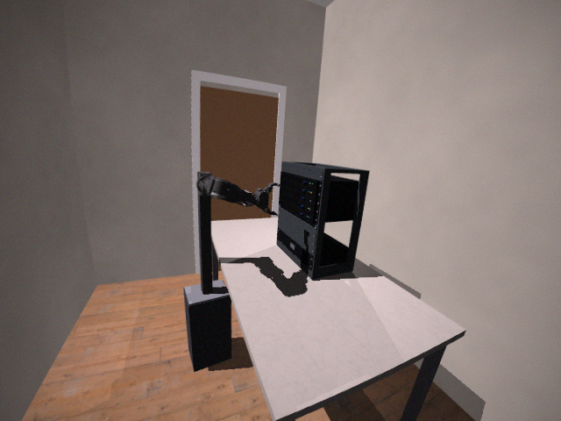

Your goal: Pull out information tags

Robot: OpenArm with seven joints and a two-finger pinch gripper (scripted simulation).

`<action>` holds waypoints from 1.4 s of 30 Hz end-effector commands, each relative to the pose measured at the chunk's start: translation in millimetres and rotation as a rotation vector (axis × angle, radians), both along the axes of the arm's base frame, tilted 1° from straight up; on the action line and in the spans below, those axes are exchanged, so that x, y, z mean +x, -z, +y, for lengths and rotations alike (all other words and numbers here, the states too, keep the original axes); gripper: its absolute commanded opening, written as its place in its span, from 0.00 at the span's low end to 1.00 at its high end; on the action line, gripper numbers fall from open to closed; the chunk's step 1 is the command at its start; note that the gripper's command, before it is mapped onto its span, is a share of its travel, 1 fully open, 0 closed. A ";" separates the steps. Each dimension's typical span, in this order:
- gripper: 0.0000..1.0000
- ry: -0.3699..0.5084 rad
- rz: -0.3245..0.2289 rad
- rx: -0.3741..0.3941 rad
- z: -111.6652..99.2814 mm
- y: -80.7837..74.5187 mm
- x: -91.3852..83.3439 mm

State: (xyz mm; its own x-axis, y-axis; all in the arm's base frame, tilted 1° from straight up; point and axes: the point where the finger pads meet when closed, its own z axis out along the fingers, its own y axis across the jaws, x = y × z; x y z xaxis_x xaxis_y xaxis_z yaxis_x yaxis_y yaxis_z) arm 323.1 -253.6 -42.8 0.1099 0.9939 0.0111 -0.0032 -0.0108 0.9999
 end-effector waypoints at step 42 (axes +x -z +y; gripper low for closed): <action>1.00 0.003 -0.010 -0.003 -43.3 32.4 54.4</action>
State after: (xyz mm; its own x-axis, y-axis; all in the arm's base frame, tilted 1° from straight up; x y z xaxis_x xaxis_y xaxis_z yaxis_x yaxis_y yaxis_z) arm 376.6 -299.9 -74.3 0.1325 0.9910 0.0171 -0.0207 -0.0145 0.9997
